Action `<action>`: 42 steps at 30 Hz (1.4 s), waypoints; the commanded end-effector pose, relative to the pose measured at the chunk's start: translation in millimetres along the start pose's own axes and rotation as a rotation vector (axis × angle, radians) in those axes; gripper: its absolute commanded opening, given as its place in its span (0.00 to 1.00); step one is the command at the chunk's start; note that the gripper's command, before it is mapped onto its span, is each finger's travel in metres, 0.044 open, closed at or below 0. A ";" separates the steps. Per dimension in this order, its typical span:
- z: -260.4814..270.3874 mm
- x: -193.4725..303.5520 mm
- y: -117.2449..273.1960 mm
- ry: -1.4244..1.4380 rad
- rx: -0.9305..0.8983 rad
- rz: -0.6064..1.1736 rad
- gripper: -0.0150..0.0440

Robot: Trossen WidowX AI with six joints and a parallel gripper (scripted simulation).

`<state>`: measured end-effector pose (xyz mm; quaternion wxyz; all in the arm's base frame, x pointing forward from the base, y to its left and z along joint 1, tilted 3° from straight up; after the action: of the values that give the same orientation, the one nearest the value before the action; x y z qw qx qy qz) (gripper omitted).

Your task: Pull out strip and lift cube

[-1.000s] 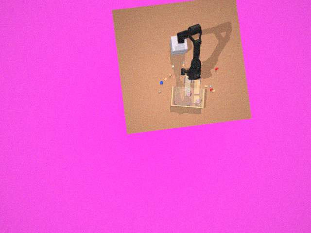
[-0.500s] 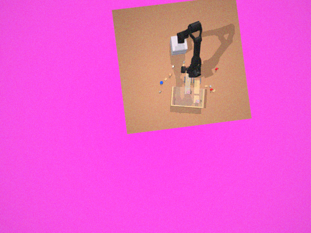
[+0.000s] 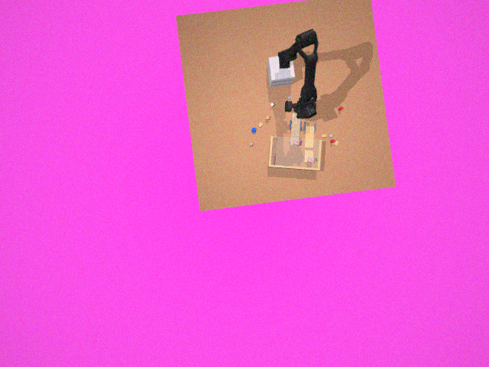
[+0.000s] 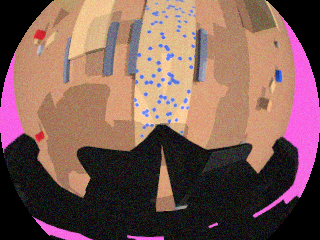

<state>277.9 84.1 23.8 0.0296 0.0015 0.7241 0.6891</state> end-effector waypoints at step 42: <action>5.5 70.6 -3.8 0.004 0.001 0.037 0.25</action>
<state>219.7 93.5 22.3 0.0300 0.0010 0.7229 0.6903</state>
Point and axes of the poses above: the point midway between the two fingers, 35 mm back from their tips, its own y axis back along the fingers, its own z axis across the jaws, x = y × z, the point moved 8 cm from there along y, back along the fingers, and after that the axes turned 4 degrees about y, right-handed, at the moved point
